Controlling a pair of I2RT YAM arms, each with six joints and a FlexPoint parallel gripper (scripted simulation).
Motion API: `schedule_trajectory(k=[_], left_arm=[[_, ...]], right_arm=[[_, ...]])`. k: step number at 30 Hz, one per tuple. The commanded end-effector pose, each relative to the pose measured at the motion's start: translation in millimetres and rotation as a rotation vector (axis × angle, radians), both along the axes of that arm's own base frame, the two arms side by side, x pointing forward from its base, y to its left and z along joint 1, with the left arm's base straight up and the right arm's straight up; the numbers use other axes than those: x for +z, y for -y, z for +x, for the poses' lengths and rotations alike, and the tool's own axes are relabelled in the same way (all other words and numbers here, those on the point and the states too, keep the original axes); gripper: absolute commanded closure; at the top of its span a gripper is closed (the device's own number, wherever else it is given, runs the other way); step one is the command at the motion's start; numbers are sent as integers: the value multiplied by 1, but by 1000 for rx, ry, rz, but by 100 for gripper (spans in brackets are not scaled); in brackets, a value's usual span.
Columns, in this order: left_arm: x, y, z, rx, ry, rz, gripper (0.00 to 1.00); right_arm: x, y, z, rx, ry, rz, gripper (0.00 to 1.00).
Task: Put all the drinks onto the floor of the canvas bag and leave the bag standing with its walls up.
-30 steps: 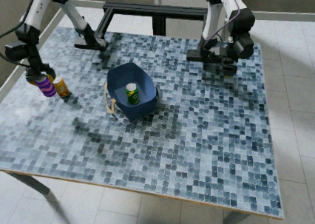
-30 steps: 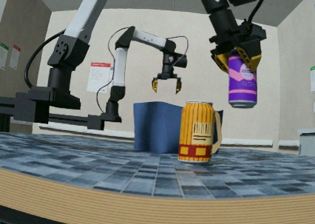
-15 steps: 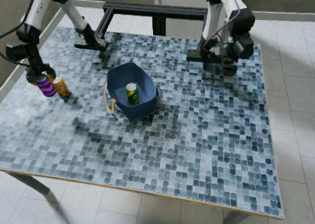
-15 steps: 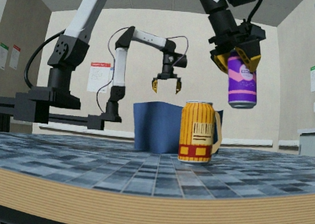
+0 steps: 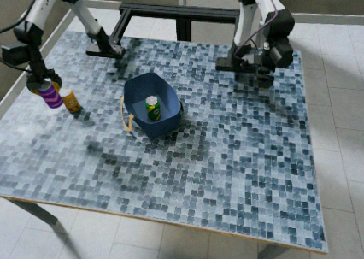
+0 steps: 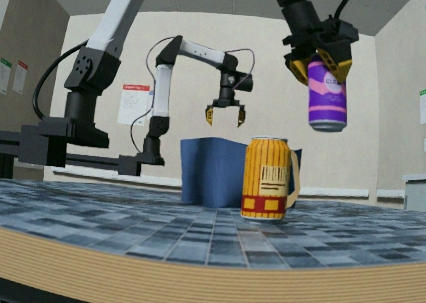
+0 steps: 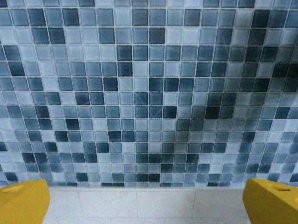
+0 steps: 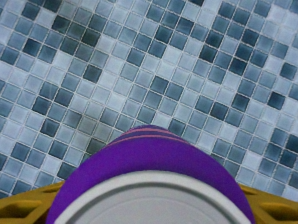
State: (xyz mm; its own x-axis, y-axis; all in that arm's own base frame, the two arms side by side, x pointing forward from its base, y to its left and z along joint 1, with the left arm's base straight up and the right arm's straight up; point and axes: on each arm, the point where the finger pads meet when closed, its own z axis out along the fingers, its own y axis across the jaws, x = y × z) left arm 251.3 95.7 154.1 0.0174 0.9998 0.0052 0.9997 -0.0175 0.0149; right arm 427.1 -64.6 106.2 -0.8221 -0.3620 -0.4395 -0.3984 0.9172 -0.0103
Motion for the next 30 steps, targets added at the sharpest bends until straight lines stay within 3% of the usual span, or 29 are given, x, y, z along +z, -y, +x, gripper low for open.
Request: schedule_trajectory(k=[1,11,14,22,24,30], left_arm=[[9,0,7,1,24,6,0],[9,0,7,1,24,6,0],[9,0,7,1,24,6,0],[9,0,7,1,24,6,0],[9,0,7,1,24,6,0],[9,0,7,1,24,6,0]], right_arm=[[50,0,11,9,99,-5,33],[76,3,16,5,128,-12,33],[75,0,7,5,84,-1,33],[79,1,17,16,149,-20,33],[61,0,8,13,106,-9,33],[74,3,14,8,139,-18,33]])
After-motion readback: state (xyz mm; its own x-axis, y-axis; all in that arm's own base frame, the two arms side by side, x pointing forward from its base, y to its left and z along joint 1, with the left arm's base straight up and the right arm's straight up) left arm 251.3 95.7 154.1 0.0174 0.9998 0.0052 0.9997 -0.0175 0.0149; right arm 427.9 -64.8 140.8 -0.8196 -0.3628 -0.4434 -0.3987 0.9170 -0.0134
